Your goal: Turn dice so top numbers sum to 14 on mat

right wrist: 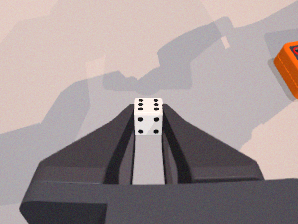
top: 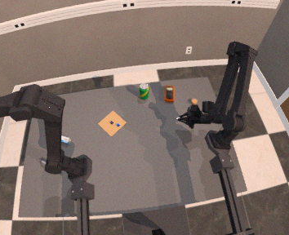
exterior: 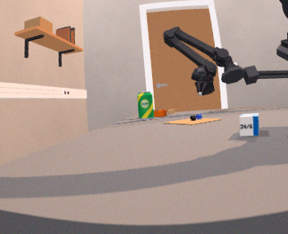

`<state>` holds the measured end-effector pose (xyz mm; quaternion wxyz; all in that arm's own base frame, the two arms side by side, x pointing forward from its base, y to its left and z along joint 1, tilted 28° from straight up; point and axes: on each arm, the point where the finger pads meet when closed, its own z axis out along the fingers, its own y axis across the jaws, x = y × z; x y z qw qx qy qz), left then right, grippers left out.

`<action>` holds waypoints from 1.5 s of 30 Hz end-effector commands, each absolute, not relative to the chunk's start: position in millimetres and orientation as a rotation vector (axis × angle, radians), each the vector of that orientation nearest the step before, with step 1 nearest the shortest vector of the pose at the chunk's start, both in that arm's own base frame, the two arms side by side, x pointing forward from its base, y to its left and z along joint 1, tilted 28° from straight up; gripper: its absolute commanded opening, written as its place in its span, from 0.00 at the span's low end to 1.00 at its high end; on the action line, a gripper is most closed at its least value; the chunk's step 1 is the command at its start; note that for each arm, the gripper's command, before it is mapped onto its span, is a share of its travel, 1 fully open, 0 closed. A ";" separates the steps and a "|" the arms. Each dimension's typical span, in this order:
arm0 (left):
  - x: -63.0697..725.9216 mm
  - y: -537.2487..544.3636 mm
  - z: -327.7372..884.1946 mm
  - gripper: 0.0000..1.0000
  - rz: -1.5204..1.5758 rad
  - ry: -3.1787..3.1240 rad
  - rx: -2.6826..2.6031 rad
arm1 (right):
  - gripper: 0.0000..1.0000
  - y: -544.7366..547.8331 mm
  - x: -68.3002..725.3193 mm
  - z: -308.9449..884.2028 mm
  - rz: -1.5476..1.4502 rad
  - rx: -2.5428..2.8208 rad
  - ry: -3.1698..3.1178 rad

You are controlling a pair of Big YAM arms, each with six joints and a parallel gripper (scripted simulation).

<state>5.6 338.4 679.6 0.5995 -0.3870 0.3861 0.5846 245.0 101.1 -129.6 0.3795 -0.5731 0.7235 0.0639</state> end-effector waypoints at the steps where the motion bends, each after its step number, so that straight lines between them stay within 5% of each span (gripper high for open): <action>1: 3.0 321.7 696.7 1.00 1.388 0.860 -0.854 | 0.11 96.8 245.8 -135.1 0.153 -1.464 1.843; 45: 3.0 321.7 696.7 1.00 1.388 0.860 -0.854 | 0.11 69.8 246.7 -197.7 0.186 -1.476 1.862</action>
